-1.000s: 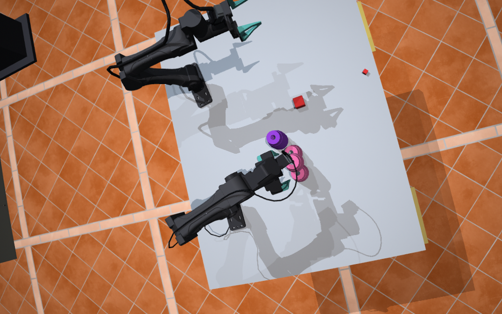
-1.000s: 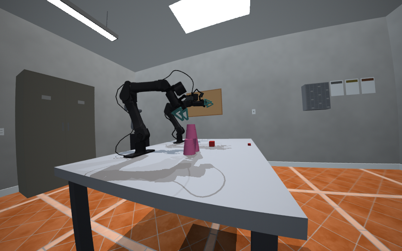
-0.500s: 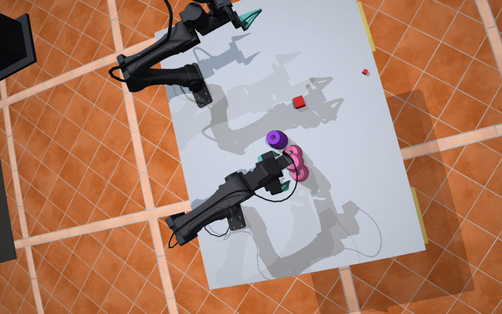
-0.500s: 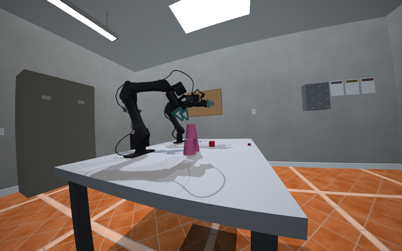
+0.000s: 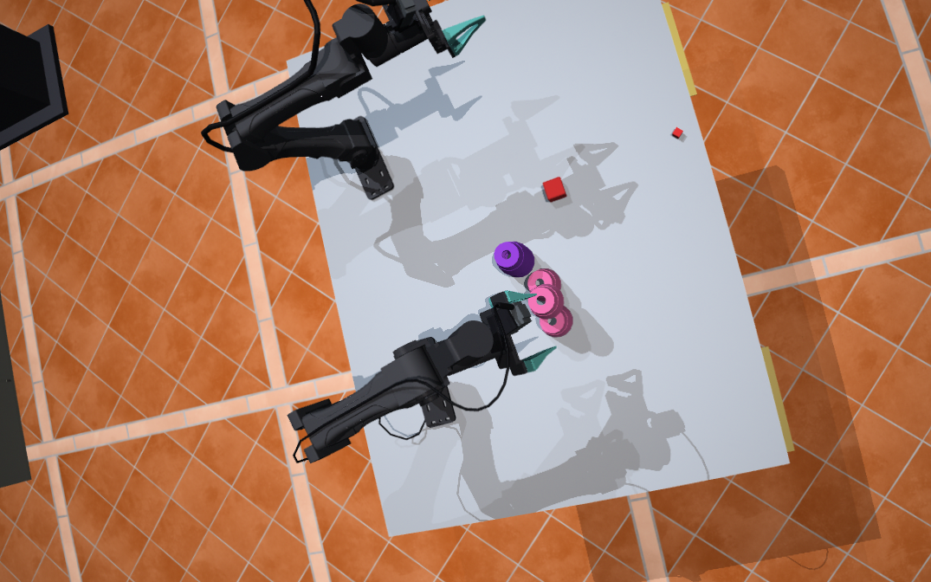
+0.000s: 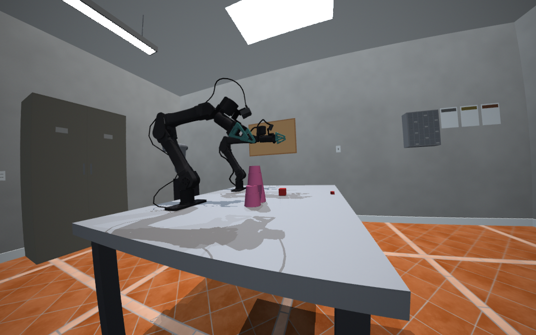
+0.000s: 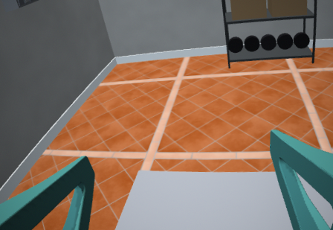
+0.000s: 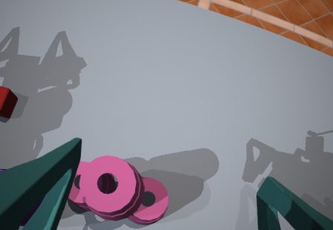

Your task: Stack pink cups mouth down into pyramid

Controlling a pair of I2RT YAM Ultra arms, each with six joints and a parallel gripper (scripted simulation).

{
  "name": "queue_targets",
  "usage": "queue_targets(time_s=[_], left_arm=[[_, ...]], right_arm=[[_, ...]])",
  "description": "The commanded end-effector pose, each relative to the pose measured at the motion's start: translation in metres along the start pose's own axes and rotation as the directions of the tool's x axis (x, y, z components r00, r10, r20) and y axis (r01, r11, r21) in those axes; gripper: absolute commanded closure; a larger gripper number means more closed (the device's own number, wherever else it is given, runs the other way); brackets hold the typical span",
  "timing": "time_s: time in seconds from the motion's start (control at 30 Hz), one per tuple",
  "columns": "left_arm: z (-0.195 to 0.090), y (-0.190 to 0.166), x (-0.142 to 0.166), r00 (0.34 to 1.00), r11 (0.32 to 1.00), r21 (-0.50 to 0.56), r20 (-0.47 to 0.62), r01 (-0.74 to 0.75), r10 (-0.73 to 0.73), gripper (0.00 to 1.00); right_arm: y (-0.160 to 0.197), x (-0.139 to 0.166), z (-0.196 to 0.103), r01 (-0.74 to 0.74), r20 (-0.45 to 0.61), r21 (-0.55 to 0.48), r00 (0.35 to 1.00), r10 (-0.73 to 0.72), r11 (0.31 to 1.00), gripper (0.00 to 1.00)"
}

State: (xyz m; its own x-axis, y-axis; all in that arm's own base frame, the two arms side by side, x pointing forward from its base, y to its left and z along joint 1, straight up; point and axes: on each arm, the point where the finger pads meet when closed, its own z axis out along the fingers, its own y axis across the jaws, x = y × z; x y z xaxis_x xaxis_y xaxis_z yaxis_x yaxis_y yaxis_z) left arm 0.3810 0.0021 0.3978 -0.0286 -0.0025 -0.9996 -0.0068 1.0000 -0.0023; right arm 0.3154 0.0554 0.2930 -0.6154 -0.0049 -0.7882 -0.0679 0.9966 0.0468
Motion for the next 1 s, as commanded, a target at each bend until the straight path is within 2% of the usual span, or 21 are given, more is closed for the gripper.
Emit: queue_targets(time_s=[0.0,0.07,0.13,0.3,0.43,0.6,0.8,0.97], left_arm=[[0.001,-0.001,-0.016,0.999,1.000,0.005,0.042,-0.002,0.002,0.00],[0.001,-0.001,-0.016,0.999,1.000,0.005,0.042,-0.002,0.002,0.00],[0.001,-0.001,-0.016,0.999,1.000,0.005,0.042,-0.002,0.002,0.00],[0.001,-0.001,-0.016,0.999,1.000,0.005,0.042,-0.002,0.002,0.00],[0.001,-0.001,-0.016,0.999,1.000,0.005,0.042,-0.002,0.002,0.00],[0.001,-0.001,-0.016,0.999,1.000,0.005,0.042,-0.002,0.002,0.00],[0.001,-0.001,-0.016,0.999,1.000,0.005,0.042,-0.002,0.002,0.00],[0.001,-0.001,-0.016,0.999,1.000,0.005,0.042,-0.002,0.002,0.00]], right_arm=[[-0.009,-0.051,-0.006,0.028,0.247,0.004,0.969,-0.028,1.000,0.00],[-0.015,-0.070,-0.014,0.030,0.337,0.014,0.941,-0.033,0.999,0.00],[-0.015,-0.070,-0.014,0.030,0.337,0.014,0.941,-0.033,0.999,0.00],[-0.030,-0.110,-0.030,0.028,0.527,0.041,0.849,-0.045,0.999,0.00],[-0.043,-0.128,-0.027,0.017,0.604,0.066,0.795,-0.053,0.998,0.00],[-0.052,-0.135,-0.025,0.003,0.633,0.078,0.772,-0.052,0.997,0.00],[-0.056,-0.128,-0.018,-0.008,0.607,0.087,0.793,-0.047,0.996,0.00],[-0.055,-0.132,-0.023,-0.007,0.617,0.086,0.786,-0.048,0.996,0.00]])
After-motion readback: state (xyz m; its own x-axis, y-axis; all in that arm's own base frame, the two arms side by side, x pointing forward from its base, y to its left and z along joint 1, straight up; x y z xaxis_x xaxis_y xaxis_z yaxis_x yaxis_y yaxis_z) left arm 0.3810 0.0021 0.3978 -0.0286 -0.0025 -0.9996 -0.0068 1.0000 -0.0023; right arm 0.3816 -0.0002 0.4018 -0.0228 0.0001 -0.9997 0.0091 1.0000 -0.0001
